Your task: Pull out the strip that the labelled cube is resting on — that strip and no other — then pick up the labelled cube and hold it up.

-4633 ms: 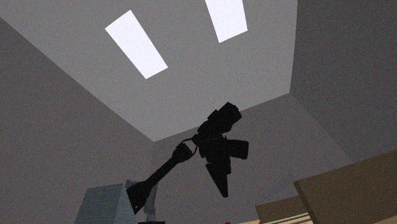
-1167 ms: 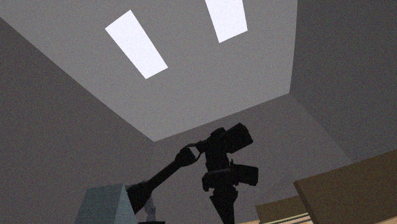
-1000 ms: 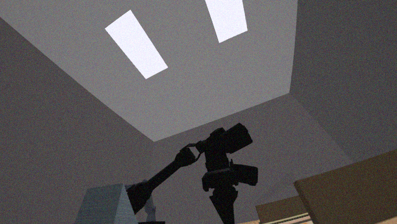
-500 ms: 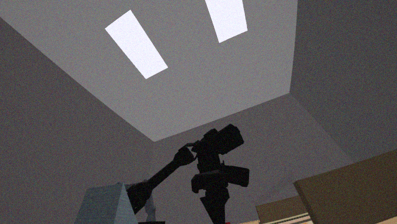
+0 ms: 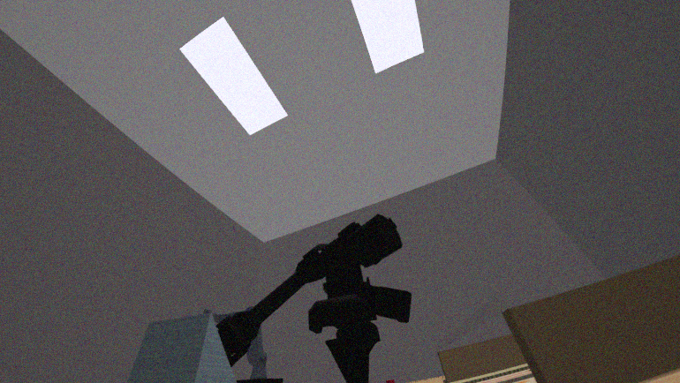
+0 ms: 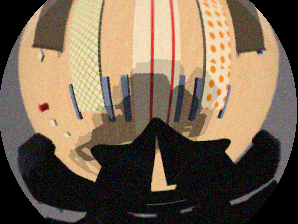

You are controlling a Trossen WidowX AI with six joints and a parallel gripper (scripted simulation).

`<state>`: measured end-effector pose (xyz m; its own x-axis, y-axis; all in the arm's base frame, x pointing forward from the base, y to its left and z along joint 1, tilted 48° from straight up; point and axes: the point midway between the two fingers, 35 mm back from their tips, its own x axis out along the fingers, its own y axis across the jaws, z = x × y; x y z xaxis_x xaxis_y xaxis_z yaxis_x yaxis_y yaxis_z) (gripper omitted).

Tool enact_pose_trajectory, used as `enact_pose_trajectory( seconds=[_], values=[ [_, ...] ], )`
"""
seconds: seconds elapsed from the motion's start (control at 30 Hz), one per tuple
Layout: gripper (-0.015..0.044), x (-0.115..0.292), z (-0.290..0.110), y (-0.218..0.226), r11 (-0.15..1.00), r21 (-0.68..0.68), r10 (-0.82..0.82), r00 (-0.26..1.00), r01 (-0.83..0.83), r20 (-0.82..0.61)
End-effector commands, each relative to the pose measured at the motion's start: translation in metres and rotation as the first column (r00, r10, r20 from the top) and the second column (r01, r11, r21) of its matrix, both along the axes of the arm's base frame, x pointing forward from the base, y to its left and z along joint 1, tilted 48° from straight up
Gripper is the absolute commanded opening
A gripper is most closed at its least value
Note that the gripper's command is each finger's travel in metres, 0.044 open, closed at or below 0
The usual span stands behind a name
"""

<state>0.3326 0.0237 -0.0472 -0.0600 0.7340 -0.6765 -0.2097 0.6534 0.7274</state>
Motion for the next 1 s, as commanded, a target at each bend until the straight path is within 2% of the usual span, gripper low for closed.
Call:
enact_pose_trajectory(
  seconds=[0.0,0.97],
  values=[
    [0.0000,-0.013,-0.005,0.001,1.000,-0.004,0.012,1.000,-0.012,-0.020],
    [0.0000,-0.055,-0.010,-0.007,1.000,-0.004,0.012,1.000,-0.012,-0.022]
  ],
)
